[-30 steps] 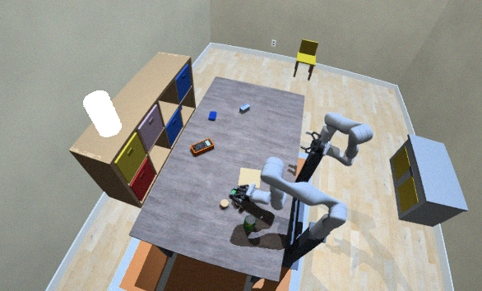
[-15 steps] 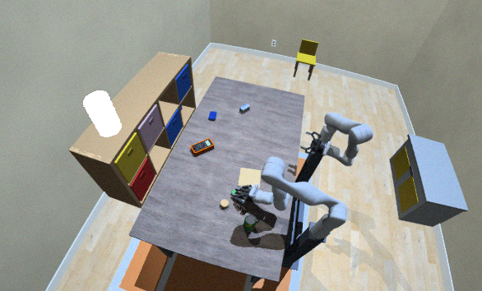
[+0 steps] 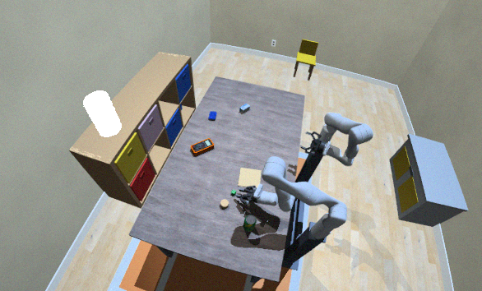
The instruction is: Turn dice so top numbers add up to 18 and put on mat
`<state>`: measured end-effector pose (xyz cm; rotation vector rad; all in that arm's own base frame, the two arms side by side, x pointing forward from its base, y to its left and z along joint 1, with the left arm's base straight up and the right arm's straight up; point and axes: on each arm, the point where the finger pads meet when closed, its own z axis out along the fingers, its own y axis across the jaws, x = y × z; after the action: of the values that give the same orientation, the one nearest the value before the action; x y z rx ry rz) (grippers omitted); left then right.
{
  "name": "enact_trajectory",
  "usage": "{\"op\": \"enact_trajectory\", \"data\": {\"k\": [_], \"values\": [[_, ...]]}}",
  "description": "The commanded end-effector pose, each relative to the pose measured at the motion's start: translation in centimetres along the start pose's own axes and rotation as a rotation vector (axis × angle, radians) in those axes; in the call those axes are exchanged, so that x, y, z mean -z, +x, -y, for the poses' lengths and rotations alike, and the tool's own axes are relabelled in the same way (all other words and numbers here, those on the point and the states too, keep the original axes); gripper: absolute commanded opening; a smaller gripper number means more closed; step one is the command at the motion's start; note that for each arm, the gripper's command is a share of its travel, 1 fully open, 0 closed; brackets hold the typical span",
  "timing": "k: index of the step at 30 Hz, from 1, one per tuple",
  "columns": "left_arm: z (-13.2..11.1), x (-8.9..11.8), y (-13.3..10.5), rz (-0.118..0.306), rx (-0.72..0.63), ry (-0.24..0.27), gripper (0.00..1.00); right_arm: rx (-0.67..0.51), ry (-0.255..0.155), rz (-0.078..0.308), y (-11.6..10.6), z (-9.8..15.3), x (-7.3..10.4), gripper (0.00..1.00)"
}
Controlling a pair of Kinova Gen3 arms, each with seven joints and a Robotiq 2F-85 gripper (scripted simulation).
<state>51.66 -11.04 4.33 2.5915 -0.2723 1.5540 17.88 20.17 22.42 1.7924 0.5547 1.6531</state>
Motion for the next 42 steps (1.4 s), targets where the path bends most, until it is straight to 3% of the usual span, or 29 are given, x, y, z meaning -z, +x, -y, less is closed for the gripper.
{"op": "enact_trajectory", "data": {"k": [1, 19, 42], "values": [[0.0, 0.2, 0.3, -0.002, 0.0, 0.0, 0.466, -0.001, 0.0, 0.0, 0.0, 0.0, 0.0, 1.0], [0.0, 2.8, 5.2, -0.002, 0.0, 0.0, 0.466, -0.001, 0.0, 0.0, 0.0, 0.0, 0.0, 1.0], [0.0, 2.8, 5.4, 0.011, 0.0, 0.0, 0.466, -0.001, 0.0, 0.0, 0.0, 0.0, 0.0, 1.0]]}}
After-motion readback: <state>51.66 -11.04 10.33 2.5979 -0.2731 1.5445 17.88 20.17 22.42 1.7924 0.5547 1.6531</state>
